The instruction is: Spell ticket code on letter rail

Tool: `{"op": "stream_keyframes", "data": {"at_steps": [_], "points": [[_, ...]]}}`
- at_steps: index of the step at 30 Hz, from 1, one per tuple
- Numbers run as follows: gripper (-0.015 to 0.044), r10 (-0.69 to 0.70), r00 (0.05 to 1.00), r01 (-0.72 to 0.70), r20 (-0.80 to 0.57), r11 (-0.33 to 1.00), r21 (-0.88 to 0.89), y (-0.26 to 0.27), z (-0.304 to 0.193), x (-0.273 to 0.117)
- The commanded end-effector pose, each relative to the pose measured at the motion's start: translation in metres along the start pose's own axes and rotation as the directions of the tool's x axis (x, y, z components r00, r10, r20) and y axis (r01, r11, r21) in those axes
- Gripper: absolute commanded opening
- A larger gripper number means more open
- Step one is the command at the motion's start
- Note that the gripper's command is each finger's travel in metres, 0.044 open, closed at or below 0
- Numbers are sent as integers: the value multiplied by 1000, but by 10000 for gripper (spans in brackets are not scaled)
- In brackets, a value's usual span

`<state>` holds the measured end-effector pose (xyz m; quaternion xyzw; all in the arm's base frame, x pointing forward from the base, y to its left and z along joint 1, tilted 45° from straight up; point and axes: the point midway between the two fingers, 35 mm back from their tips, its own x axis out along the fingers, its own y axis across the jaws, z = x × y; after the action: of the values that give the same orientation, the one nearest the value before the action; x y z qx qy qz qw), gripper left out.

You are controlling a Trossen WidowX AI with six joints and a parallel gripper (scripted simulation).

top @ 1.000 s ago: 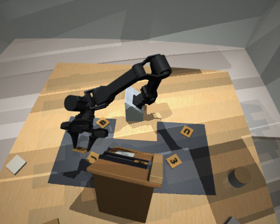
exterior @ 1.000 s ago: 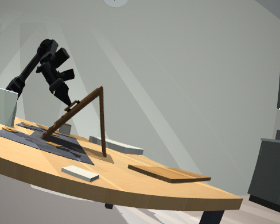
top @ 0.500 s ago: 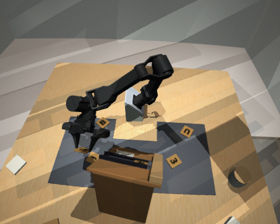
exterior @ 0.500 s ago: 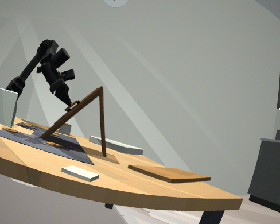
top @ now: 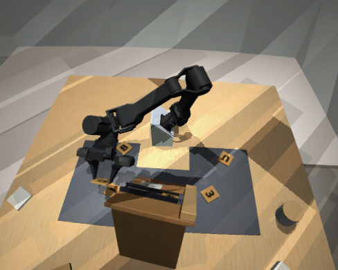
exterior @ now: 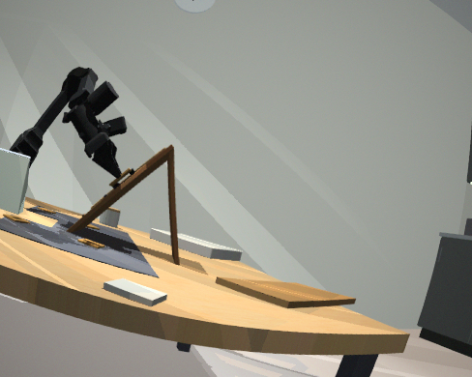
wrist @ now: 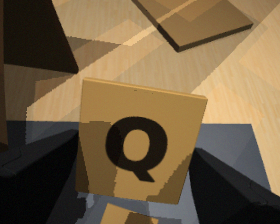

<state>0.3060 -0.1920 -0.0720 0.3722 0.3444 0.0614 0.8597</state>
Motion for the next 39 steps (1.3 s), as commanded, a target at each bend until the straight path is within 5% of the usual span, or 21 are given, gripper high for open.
{"op": "stream_keyframes", "data": {"at_steps": [1,39], "points": [[0,-4,1000,4,5,1000,-4,3,2,-1],[0,-3,1000,3,4,1000,-3,22,2,-1]]}}
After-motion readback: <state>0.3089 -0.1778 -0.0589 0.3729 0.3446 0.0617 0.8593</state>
